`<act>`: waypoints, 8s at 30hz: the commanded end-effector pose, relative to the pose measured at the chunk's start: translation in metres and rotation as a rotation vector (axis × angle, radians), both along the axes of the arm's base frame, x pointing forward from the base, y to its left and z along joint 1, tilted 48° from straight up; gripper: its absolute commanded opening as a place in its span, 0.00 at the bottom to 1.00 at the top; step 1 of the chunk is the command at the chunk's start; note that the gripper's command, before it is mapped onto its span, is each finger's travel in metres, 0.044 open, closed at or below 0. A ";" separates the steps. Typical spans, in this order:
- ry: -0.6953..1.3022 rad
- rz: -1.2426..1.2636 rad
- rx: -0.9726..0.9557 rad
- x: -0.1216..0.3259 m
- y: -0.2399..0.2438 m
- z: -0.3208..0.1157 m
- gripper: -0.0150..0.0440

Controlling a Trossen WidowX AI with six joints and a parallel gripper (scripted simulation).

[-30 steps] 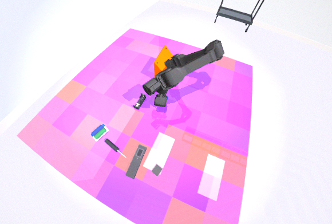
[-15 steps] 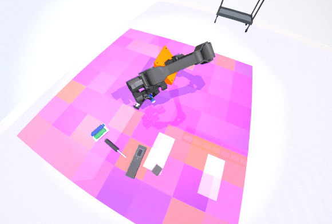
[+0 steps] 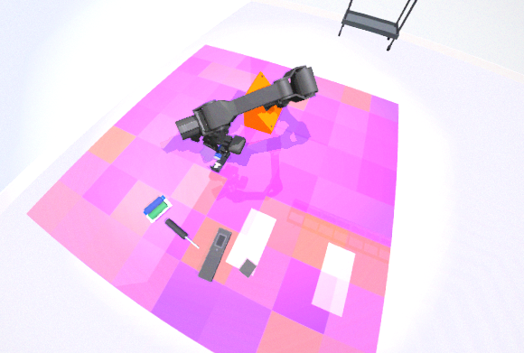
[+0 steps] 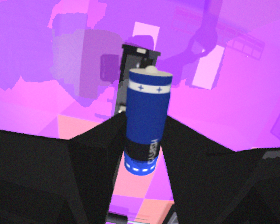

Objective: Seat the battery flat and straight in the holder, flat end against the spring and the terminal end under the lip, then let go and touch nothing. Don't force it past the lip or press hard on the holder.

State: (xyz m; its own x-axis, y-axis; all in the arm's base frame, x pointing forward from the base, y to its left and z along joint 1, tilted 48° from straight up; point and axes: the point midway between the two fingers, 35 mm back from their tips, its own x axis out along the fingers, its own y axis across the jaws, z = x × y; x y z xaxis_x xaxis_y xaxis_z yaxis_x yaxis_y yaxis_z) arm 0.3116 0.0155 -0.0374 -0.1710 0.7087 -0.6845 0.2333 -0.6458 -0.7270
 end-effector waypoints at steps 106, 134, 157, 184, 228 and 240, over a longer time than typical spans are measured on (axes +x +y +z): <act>0.422 0.309 -0.100 0.013 0.042 -0.048 0.40; 0.343 0.212 -0.090 0.011 0.042 -0.054 0.40; 0.278 0.136 -0.078 0.009 0.043 -0.057 0.40; 0.203 0.053 -0.060 0.005 0.044 -0.057 0.40; 0.073 -0.080 -0.036 -0.001 0.047 -0.056 0.40; 0.068 -0.085 -0.036 -0.006 0.047 -0.056 0.40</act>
